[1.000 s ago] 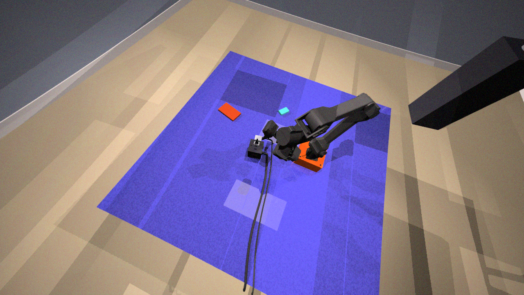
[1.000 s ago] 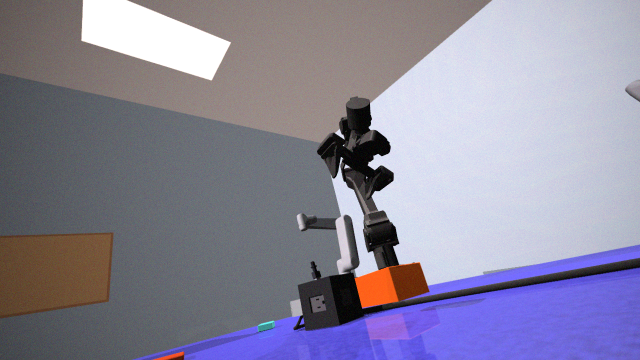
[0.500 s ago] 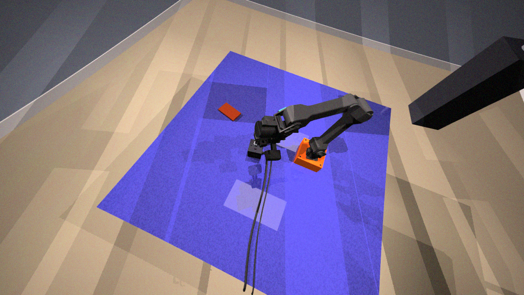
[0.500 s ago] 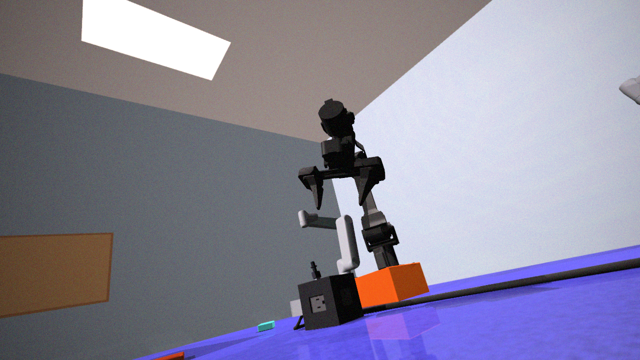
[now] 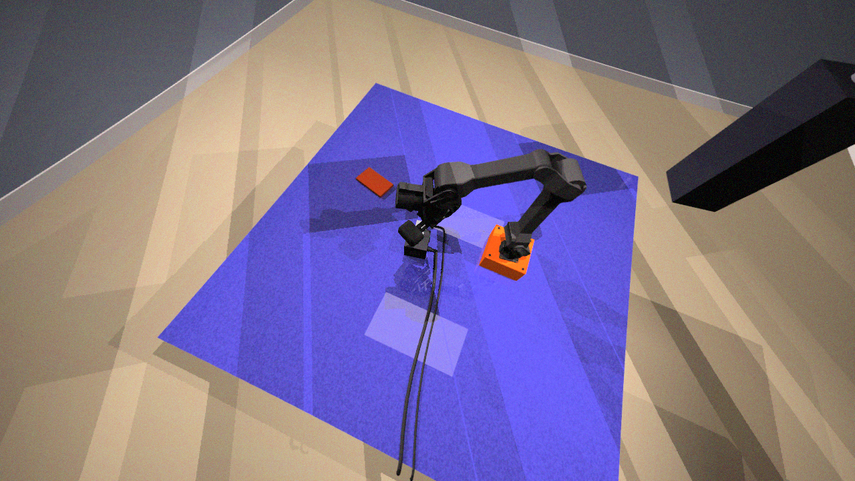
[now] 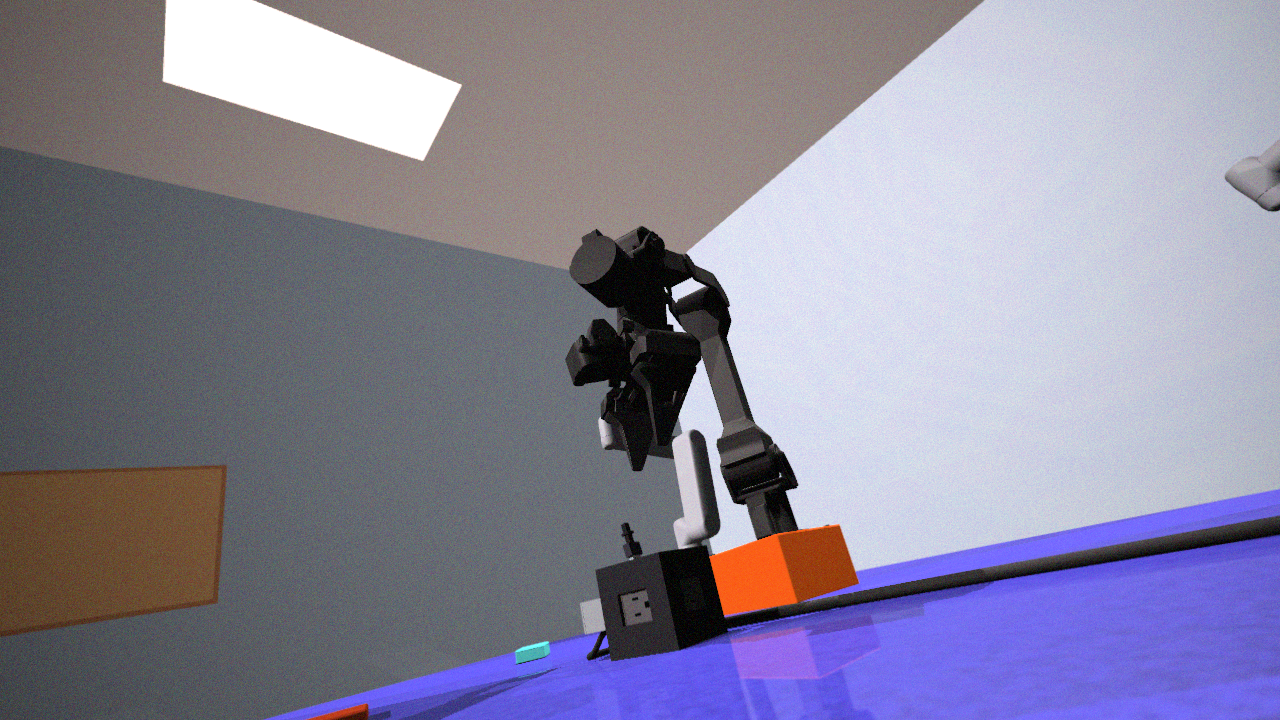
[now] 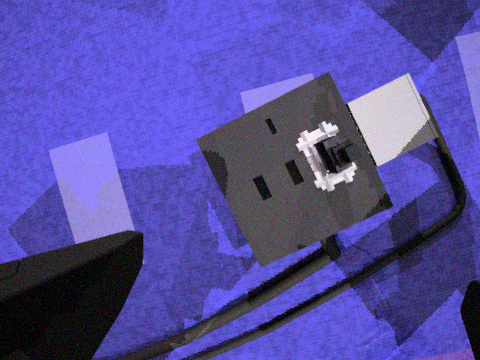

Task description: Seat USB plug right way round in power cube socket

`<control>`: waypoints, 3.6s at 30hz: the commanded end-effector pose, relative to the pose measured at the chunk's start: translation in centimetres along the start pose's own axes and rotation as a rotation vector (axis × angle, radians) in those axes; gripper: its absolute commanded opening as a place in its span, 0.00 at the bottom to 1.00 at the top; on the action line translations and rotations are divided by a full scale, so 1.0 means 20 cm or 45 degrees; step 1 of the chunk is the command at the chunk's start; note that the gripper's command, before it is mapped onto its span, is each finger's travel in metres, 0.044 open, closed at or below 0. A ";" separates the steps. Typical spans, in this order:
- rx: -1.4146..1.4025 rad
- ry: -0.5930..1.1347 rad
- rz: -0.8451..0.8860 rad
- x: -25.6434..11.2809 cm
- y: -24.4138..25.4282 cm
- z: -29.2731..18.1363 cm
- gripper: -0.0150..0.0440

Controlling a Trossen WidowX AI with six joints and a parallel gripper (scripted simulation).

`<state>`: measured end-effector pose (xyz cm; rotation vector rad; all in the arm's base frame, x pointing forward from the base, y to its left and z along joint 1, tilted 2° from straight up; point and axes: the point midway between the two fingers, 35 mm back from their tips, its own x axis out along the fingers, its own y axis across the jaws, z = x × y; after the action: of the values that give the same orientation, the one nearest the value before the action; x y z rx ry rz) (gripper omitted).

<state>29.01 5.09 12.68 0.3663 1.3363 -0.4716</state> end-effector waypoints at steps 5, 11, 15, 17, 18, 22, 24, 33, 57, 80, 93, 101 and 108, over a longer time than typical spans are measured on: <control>1.226 0.196 -0.118 0.19 -0.08 0.17 1.00; 1.226 0.196 -0.118 0.19 -0.10 0.17 1.00; 1.226 0.196 -0.118 0.19 -0.10 0.17 1.00; 1.226 0.196 -0.118 0.19 -0.10 0.17 1.00; 1.226 0.196 -0.118 0.19 -0.10 0.17 1.00; 1.226 0.196 -0.118 0.19 -0.10 0.17 1.00; 1.226 0.196 -0.118 0.20 -0.10 0.17 1.00; 1.226 0.196 -0.118 0.23 -0.10 0.16 1.00; 1.226 0.196 -0.118 0.34 -0.10 0.14 1.00; 1.220 0.188 -0.120 0.33 -0.10 0.15 0.25; 1.220 0.188 -0.120 0.33 -0.10 0.15 0.25; 1.220 0.188 -0.120 0.31 -0.10 0.15 0.25; 1.220 0.188 -0.120 0.29 -0.10 0.15 0.25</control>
<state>31.35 1.13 7.26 1.1389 1.2004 -1.1823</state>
